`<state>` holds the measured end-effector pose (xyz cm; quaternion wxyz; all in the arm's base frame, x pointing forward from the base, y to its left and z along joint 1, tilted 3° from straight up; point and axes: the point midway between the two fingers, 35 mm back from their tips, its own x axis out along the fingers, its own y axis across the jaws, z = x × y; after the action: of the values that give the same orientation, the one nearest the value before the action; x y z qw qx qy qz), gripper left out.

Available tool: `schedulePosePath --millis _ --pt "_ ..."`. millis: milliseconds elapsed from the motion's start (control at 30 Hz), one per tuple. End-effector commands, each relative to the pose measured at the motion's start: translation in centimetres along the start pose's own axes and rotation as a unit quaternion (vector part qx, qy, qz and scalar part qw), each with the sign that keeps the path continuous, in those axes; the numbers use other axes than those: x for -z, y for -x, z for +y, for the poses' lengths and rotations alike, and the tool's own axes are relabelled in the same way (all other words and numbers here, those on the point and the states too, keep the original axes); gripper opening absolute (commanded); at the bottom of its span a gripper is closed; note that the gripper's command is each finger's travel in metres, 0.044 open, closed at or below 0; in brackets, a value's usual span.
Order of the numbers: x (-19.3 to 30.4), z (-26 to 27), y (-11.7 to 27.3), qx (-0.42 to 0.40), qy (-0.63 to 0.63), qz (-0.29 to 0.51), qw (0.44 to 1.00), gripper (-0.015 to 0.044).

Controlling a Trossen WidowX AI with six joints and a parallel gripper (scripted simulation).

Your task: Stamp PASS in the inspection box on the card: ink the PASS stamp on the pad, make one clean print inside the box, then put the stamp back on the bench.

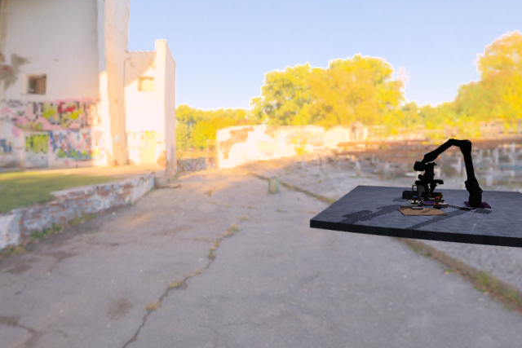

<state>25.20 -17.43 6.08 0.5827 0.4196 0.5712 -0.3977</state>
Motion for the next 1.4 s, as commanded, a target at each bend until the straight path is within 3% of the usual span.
schedulePosePath --millis 0,333,467,767,1367 --pt "0.1 -0.1 -0.4 0.003 -0.002 0.002 1.000 0.0000" --pt "0.0 0.0 -0.1 0.000 0.000 0.000 1.000 0.0257" --pt "-0.1 0.1 0.7 0.000 0.000 0.000 1.000 0.0257" --pt "0.0 -0.3 11.4 0.003 -0.002 0.002 1.000 0.0257" --pt "0.0 -0.3 11.6 0.003 -0.002 0.002 1.000 0.0257"
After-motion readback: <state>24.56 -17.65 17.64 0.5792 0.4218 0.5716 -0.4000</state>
